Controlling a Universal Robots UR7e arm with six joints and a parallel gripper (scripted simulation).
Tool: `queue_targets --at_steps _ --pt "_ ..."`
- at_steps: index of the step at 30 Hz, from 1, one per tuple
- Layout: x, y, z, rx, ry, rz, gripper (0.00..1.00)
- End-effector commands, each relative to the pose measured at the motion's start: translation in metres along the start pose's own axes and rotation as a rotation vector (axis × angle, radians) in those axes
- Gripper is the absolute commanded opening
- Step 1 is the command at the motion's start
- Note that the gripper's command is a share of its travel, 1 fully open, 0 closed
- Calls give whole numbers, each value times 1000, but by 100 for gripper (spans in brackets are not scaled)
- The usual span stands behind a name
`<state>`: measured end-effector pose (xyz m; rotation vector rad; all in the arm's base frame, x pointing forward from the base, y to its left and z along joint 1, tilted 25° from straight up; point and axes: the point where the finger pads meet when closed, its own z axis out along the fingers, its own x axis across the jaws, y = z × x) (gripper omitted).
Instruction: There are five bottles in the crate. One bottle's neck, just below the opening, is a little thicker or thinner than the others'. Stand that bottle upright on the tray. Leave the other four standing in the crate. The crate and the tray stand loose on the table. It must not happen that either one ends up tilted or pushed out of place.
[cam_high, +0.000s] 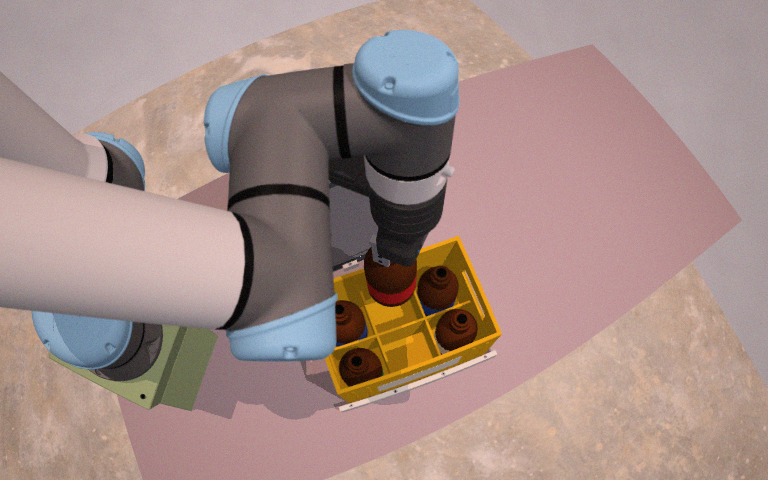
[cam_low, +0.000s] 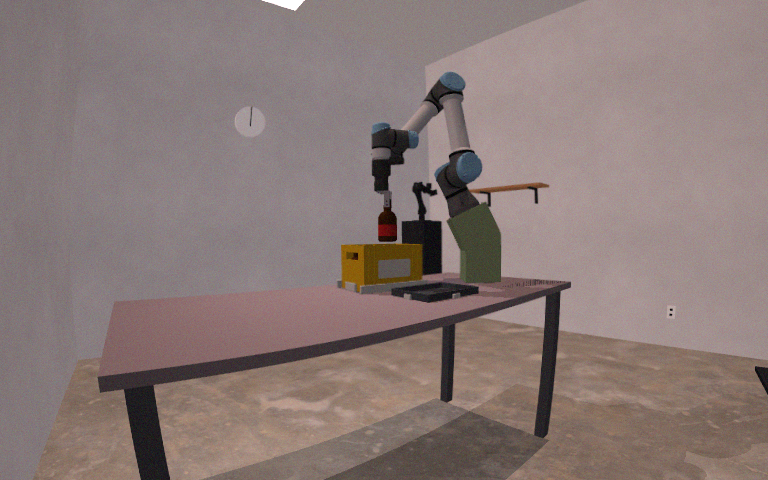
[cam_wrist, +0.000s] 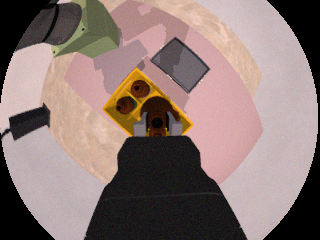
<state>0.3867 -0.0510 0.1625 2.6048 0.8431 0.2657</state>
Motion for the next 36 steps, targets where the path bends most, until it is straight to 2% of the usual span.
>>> queue_targets --at_steps 1,36 --pt "2 0 -2 -3 3 -2 0" --pt "12 -19 0 1 -1 -3 0"
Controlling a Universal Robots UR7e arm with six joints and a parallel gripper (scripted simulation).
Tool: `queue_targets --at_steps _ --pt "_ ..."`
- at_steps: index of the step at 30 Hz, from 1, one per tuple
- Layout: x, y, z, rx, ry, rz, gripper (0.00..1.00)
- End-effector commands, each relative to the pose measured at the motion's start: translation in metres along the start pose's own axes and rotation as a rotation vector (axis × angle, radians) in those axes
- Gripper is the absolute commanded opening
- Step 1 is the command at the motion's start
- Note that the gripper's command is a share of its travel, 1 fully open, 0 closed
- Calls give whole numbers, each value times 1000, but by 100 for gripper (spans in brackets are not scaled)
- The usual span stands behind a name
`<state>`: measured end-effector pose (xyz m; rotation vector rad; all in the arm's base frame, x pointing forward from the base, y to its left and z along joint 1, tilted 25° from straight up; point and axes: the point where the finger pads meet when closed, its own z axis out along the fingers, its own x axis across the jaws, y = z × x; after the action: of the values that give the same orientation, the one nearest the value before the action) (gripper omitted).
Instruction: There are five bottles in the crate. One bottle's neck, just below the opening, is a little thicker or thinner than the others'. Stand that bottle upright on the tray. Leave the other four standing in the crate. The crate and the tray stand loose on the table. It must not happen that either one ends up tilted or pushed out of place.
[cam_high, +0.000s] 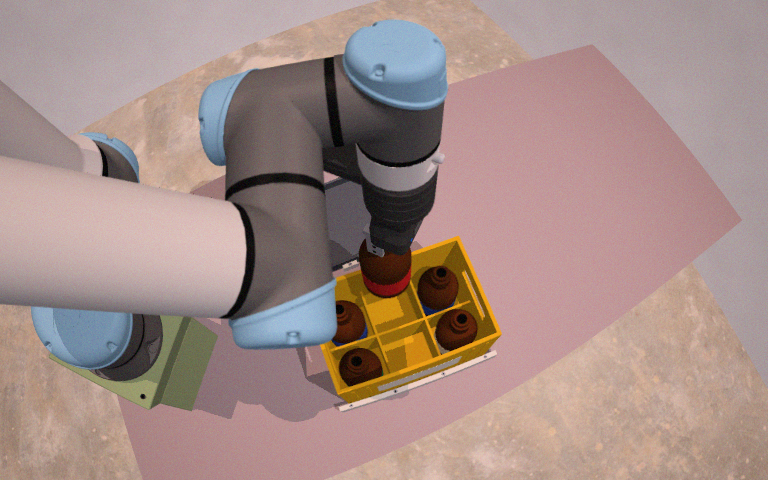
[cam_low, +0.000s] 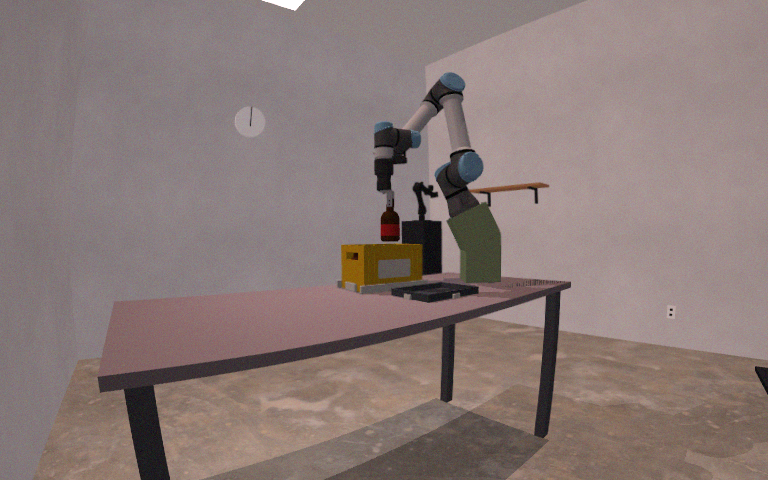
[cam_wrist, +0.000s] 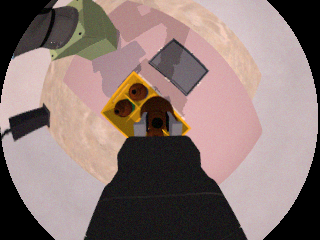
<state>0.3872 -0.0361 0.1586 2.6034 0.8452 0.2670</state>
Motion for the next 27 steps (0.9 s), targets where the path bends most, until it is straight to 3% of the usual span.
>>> queue_targets --at_steps 1,27 --pt "3 -7 1 2 -2 -1 0" --pt "25 -41 1 1 -2 -1 0"
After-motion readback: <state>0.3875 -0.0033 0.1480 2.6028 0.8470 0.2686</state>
